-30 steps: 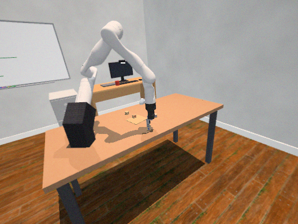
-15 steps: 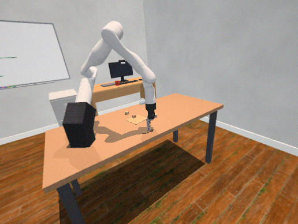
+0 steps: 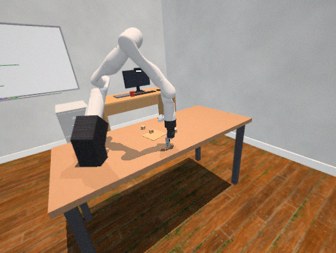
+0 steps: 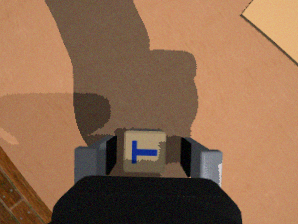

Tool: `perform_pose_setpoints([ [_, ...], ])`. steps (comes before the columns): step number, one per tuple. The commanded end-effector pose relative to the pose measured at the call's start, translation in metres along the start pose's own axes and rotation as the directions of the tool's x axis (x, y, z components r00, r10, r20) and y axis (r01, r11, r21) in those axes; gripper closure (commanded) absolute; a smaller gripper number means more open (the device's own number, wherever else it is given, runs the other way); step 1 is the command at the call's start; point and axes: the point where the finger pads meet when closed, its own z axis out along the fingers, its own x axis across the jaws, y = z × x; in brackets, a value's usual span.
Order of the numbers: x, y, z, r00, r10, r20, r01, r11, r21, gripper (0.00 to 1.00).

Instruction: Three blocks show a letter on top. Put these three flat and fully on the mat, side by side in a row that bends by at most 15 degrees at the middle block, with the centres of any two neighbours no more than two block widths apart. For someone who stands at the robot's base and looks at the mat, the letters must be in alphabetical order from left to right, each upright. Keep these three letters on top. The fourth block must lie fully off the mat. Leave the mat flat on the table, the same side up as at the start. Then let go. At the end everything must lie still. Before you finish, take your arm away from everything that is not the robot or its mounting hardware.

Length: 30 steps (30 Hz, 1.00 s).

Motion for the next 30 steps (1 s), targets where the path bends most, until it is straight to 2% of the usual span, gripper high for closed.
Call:
perform_pose_setpoints([
  [1,-0.0002,0.0026,0.0076,1.000,0.007,0.001,-0.007,1.000,-0.004,0.00],
  [30,-0.0012,0.0030,0.0112,1.000,0.010,0.001,-0.010,1.000,-0.006,0.00],
])
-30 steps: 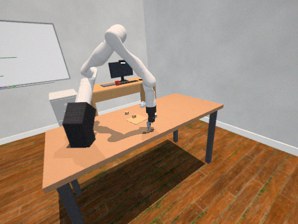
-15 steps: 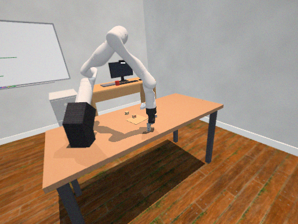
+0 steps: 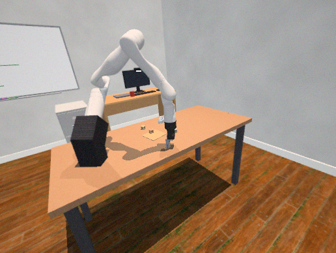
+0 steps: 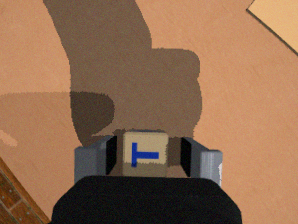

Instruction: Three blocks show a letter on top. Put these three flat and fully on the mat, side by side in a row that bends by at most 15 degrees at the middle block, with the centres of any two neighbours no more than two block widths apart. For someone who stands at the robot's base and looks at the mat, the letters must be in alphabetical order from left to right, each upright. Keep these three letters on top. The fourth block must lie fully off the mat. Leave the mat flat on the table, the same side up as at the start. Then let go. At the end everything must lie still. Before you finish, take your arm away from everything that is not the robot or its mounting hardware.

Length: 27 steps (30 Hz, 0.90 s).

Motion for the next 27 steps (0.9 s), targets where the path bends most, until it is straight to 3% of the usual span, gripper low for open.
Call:
perform_pose_setpoints([
  [1,-0.0004,0.0030,0.0007,1.000,0.011,-0.001,-0.011,1.000,-0.006,0.00],
  [13,-0.0004,0.0030,0.0007,1.000,0.011,-0.001,-0.011,1.000,-0.006,0.00],
  [14,-0.0004,0.0030,0.0007,1.000,0.011,-0.001,-0.011,1.000,-0.006,0.13],
  [27,-0.0004,0.0030,0.0007,1.000,0.011,-0.001,-0.011,1.000,-0.006,0.13],
])
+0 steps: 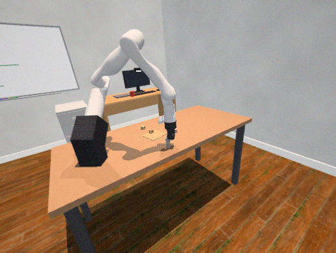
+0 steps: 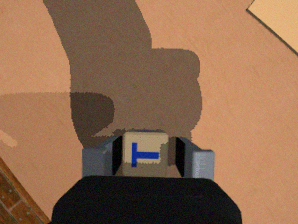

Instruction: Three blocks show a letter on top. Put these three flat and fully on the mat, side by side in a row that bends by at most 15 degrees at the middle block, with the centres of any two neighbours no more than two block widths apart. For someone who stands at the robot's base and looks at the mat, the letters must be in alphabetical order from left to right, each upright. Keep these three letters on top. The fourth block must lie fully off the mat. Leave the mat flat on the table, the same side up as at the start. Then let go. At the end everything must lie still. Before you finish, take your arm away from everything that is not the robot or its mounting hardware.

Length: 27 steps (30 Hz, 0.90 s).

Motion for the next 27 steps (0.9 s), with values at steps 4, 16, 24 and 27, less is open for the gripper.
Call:
perform_pose_setpoints([
  [4,-0.0004,0.0030,0.0007,1.000,0.011,-0.001,-0.011,1.000,-0.006,0.43],
  [16,-0.0004,0.0030,0.0007,1.000,0.011,-0.001,-0.011,1.000,-0.006,0.43],
  [24,-0.0004,0.0030,0.0007,1.000,0.011,-0.001,-0.011,1.000,-0.006,0.43],
  [27,-0.0004,0.0030,0.0007,1.000,0.011,-0.001,-0.011,1.000,-0.006,0.43],
])
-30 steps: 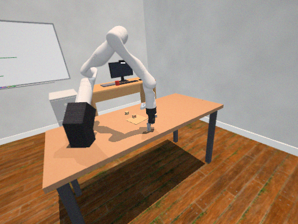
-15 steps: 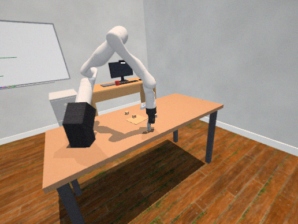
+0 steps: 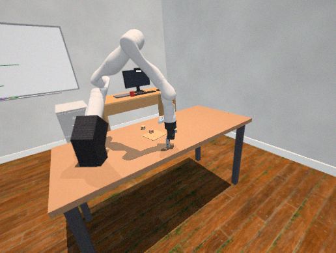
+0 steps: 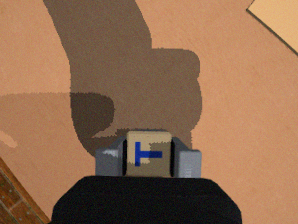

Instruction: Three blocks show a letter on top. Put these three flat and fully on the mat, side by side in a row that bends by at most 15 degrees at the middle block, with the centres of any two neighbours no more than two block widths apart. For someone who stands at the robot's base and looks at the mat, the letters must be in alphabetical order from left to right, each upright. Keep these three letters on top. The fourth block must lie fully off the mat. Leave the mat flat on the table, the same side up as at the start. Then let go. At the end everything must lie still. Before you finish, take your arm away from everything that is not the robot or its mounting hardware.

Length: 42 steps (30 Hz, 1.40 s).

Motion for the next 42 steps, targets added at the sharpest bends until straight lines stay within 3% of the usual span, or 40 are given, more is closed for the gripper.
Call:
perform_pose_setpoints([
  [1,0.000,0.003,0.001,1.000,0.011,-0.001,-0.011,1.000,-0.006,0.43],
  [16,0.000,0.001,-0.003,1.000,0.009,-0.001,-0.009,1.000,-0.004,0.43],
  [20,0.001,0.000,-0.021,1.000,0.007,-0.002,-0.007,1.000,-0.001,0.43],
  [30,0.000,0.001,-0.089,1.000,0.009,-0.001,-0.009,1.000,-0.003,0.43],
  [42,0.000,0.001,-0.099,1.000,0.009,-0.001,-0.009,1.000,-0.004,0.43],
])
